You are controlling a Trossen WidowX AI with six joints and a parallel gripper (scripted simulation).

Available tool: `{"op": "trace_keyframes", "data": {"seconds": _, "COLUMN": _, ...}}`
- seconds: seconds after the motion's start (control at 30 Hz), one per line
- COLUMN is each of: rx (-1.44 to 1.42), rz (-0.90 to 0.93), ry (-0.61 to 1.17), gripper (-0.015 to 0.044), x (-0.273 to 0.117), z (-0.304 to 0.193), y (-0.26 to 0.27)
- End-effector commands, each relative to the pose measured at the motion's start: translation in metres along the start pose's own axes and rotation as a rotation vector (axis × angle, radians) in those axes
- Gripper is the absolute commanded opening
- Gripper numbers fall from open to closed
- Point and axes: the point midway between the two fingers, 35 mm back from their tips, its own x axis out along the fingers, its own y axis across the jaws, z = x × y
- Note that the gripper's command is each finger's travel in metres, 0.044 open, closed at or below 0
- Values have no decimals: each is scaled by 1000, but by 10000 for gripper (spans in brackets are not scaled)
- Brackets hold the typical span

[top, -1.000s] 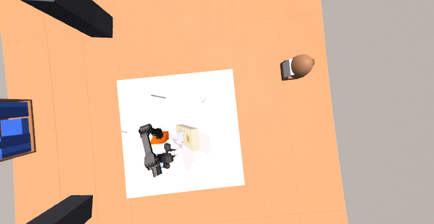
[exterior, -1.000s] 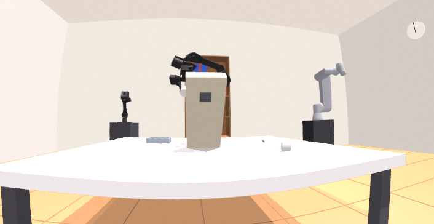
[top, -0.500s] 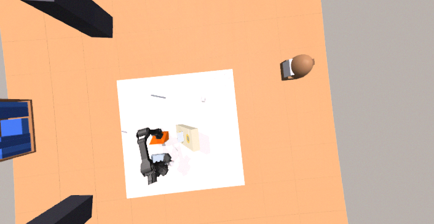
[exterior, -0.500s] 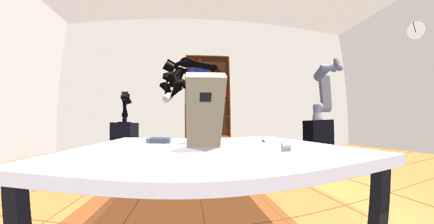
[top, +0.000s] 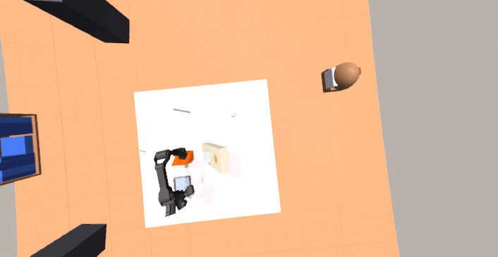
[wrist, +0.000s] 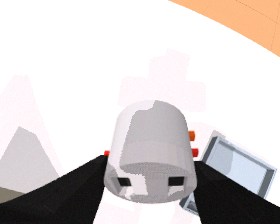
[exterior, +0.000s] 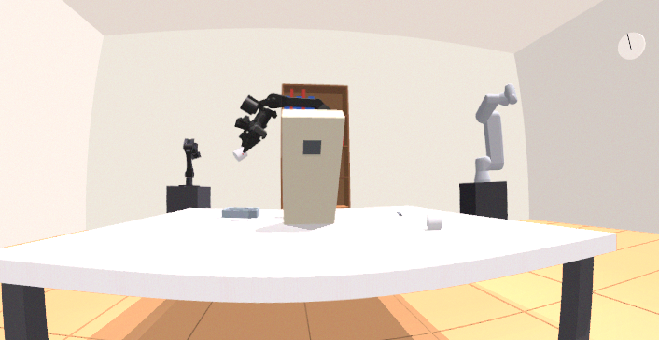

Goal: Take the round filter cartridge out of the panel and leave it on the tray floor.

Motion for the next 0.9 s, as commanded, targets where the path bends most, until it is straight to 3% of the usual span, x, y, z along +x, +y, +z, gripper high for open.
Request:
{"op": "trace_keyframes", "data": {"seconds": 0.0, "rx": 48, "rz": -30, "ry": -4, "gripper": 0, "x": 8, "z": -4, "y": -17}}
{"op": "trace_keyframes", "data": {"seconds": 0.87, "rx": 524, "rz": -308, "ry": -9, "gripper": 0, "x": 87, "z": -103, "y": -156}}
